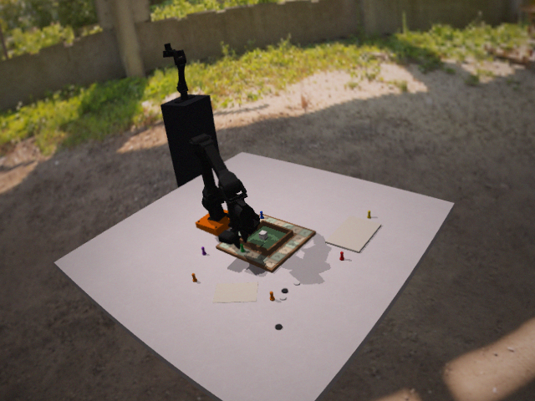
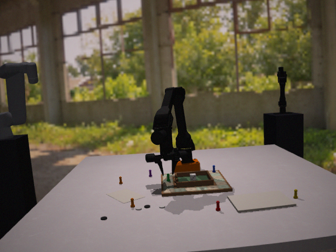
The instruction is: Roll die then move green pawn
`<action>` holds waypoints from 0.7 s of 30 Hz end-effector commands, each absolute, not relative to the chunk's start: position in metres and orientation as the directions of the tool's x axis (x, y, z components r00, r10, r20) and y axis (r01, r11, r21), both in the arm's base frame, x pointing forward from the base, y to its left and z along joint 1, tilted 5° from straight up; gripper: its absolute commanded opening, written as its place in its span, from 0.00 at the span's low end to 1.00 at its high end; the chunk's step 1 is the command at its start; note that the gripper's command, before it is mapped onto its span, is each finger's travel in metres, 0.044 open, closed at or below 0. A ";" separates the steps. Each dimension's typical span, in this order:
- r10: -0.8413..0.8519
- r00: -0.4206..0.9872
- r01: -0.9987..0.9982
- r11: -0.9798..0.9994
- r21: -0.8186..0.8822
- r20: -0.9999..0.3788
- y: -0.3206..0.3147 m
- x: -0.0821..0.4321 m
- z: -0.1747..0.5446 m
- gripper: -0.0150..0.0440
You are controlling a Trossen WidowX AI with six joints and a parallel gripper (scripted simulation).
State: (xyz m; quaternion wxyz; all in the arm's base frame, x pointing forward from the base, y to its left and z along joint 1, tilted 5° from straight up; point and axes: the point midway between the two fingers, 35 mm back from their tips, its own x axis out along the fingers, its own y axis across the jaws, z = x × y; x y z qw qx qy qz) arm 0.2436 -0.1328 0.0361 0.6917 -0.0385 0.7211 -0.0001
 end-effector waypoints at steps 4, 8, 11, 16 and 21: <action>-0.054 -0.049 -0.061 0.997 -0.051 -0.997 -0.133 0.241 0.023 0.59; -0.054 -0.048 -0.062 0.997 -0.051 -0.997 -0.133 0.240 0.018 0.59; -0.054 -0.048 -0.062 0.997 -0.051 -0.997 -0.133 0.240 0.017 0.55; -0.054 -0.048 -0.062 0.997 -0.051 -0.997 -0.133 0.240 0.017 0.36; -0.054 -0.048 -0.062 0.997 -0.051 -0.997 -0.133 0.240 0.017 0.30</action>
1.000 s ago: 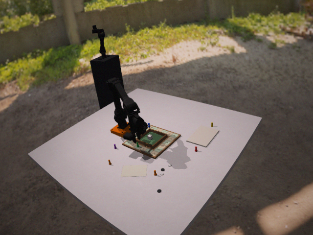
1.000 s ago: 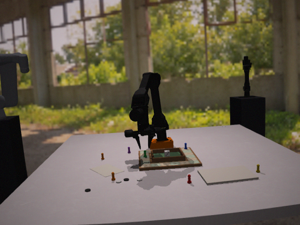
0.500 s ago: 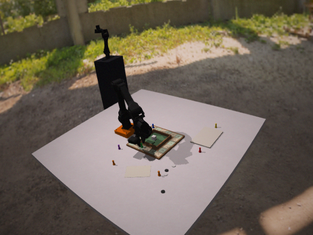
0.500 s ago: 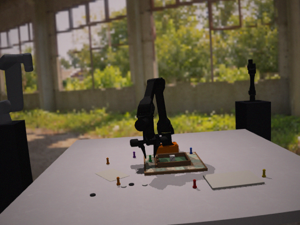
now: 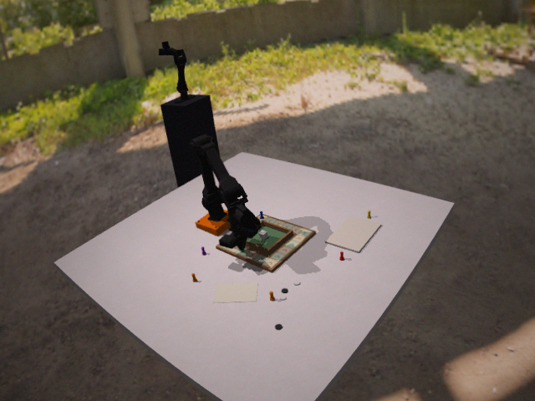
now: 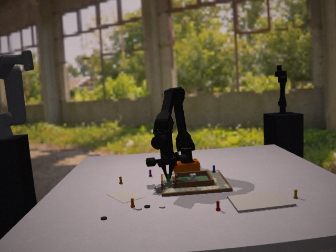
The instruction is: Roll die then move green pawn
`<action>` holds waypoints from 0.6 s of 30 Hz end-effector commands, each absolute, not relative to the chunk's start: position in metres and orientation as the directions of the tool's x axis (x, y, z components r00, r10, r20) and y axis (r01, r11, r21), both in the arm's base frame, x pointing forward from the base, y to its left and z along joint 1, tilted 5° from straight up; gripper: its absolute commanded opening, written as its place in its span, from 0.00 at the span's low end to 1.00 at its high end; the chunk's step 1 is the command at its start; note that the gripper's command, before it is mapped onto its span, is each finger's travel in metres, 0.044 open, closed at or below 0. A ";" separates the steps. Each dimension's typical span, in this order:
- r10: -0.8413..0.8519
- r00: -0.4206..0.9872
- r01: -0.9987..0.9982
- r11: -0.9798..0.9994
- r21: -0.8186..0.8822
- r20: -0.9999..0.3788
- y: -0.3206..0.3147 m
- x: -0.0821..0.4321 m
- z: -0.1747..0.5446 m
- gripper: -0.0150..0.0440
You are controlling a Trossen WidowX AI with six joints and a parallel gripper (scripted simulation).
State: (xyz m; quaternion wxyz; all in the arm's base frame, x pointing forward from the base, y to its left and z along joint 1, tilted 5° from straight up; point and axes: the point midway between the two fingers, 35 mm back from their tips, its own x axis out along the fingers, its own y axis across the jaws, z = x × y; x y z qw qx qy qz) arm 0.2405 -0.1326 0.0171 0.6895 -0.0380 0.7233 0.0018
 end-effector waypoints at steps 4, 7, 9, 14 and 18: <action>-0.054 -0.048 -0.062 0.997 -0.051 -0.997 -0.133 0.240 0.017 0.26; -0.054 -0.048 -0.062 0.997 -0.051 -0.997 -0.133 0.241 0.020 0.25; -0.055 -0.048 -0.062 0.997 -0.051 -0.997 -0.133 0.244 0.030 0.25; -0.054 -0.047 -0.062 0.997 -0.051 -0.997 -0.133 0.249 0.058 0.25; -0.054 -0.047 -0.062 0.997 -0.051 -0.997 -0.131 0.251 0.081 0.25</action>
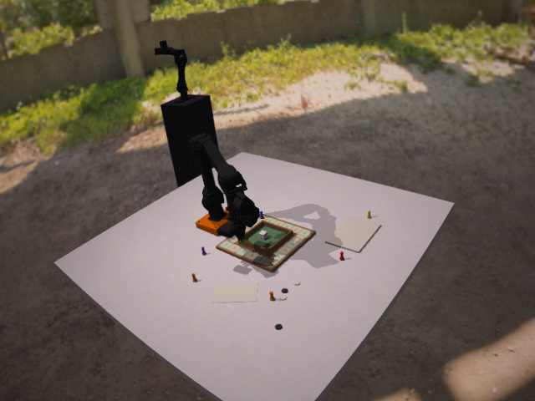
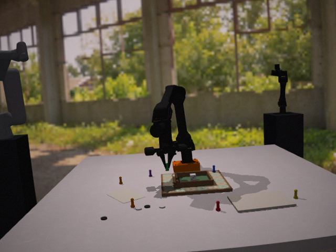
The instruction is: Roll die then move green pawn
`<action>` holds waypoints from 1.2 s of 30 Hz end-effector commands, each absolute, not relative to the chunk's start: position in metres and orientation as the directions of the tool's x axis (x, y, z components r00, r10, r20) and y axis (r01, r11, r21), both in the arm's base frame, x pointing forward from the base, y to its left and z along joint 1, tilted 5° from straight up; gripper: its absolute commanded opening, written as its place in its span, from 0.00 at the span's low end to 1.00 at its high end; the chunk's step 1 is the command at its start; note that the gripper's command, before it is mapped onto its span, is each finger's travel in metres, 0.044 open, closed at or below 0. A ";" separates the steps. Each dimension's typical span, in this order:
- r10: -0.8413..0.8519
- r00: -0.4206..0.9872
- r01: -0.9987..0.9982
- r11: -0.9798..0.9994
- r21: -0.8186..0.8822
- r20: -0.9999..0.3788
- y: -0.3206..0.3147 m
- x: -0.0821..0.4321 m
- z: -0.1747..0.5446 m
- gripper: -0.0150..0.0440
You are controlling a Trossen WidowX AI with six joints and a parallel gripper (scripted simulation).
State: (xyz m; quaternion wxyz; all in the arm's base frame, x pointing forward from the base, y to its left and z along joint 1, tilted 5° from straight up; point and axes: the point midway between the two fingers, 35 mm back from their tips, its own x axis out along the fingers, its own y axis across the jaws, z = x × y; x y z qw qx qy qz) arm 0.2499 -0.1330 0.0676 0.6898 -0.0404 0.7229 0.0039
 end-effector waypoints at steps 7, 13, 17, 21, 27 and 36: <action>-0.054 -0.047 -0.062 0.997 -0.051 -0.997 -0.127 0.250 0.123 0.25; -0.053 -0.048 -0.062 0.997 -0.050 -0.997 -0.123 0.247 0.143 0.25; -0.054 -0.046 -0.062 0.997 -0.051 -0.997 -0.126 0.257 0.136 0.25; -0.054 -0.044 -0.062 0.997 -0.052 -0.998 -0.129 0.274 0.124 0.25; -0.055 -0.042 -0.062 0.997 -0.052 -0.998 -0.135 0.299 0.103 0.25; -0.055 -0.039 -0.062 0.997 -0.052 -0.998 -0.141 0.332 0.068 0.25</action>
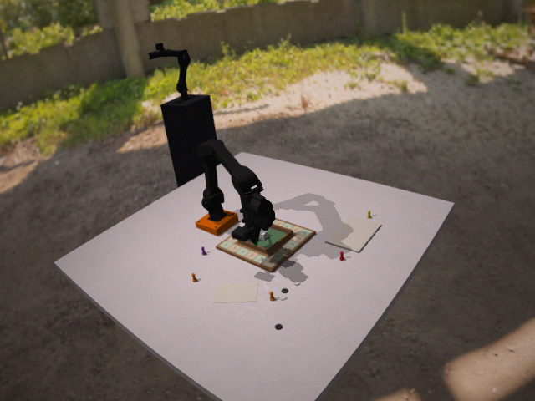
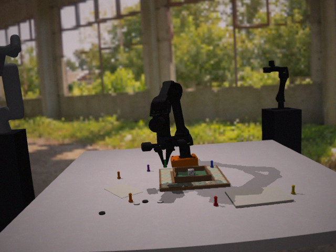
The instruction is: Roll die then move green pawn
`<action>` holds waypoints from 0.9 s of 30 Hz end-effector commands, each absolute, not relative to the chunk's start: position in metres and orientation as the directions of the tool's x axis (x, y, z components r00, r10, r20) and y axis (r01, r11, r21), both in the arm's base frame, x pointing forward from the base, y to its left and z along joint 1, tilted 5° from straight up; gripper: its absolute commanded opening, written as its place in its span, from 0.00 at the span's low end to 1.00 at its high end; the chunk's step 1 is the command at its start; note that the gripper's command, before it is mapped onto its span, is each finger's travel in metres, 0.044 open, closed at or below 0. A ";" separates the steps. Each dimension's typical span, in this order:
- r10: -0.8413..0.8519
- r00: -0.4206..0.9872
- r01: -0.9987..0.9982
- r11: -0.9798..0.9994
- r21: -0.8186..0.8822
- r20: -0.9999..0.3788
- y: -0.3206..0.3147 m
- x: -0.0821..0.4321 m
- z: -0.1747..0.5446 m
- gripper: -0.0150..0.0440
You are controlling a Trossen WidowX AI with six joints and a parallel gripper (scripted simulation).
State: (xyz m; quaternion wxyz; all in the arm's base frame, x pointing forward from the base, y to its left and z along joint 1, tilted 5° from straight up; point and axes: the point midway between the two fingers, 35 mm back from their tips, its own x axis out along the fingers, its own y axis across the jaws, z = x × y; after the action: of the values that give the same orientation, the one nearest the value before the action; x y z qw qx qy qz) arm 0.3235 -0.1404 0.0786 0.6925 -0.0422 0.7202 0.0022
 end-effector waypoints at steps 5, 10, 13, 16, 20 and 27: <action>-0.055 -0.039 -0.062 0.997 -0.053 -0.998 -0.141 0.335 0.062 0.25; -0.055 -0.039 -0.062 0.997 -0.053 -0.998 -0.142 0.334 0.043 0.25; -0.055 -0.040 -0.062 0.997 -0.053 -0.998 -0.143 0.333 0.031 0.25; -0.055 -0.040 -0.062 0.997 -0.053 -0.998 -0.143 0.333 0.030 0.25; -0.055 -0.040 -0.062 0.997 -0.053 -0.998 -0.143 0.333 0.027 0.25; -0.055 -0.040 -0.062 0.997 -0.053 -0.998 -0.144 0.333 0.017 0.25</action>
State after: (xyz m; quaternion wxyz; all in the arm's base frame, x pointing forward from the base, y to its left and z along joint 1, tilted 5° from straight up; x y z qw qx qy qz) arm 0.3352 -0.1442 0.0240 0.6953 -0.0422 0.7175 -0.0004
